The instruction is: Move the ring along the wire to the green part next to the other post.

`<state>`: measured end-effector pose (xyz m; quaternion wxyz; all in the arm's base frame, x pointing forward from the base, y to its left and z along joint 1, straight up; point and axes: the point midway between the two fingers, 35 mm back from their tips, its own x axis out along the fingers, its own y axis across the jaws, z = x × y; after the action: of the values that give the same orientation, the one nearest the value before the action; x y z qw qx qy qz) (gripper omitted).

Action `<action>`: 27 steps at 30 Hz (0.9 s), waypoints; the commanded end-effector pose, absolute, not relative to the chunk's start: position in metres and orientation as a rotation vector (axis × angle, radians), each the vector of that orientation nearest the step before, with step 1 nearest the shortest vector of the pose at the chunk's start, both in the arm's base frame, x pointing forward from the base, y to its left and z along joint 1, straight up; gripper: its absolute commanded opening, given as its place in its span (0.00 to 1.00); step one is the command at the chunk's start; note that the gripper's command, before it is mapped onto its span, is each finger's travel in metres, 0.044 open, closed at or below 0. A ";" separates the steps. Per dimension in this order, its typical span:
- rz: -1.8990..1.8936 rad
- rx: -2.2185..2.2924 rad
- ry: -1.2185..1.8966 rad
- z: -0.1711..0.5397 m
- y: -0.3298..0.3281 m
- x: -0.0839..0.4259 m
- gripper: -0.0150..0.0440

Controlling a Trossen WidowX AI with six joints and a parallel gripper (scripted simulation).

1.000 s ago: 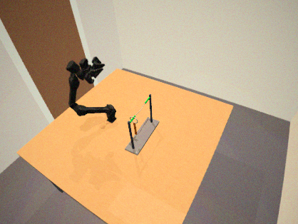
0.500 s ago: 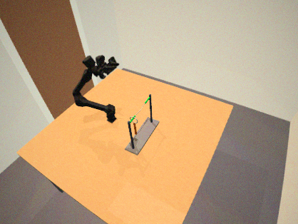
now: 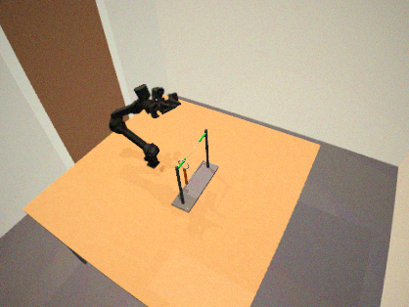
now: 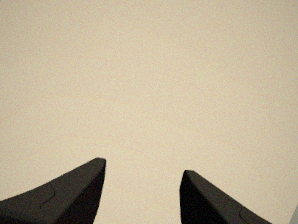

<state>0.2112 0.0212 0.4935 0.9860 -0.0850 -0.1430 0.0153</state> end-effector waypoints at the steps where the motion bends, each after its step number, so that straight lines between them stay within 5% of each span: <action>1: -0.007 -0.217 -0.248 0.472 0.010 0.236 0.53; 27: -0.206 -0.327 -0.003 0.305 -0.136 0.279 0.53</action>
<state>0.2820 -0.1196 0.3297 0.9814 -0.1641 -0.0203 -0.0976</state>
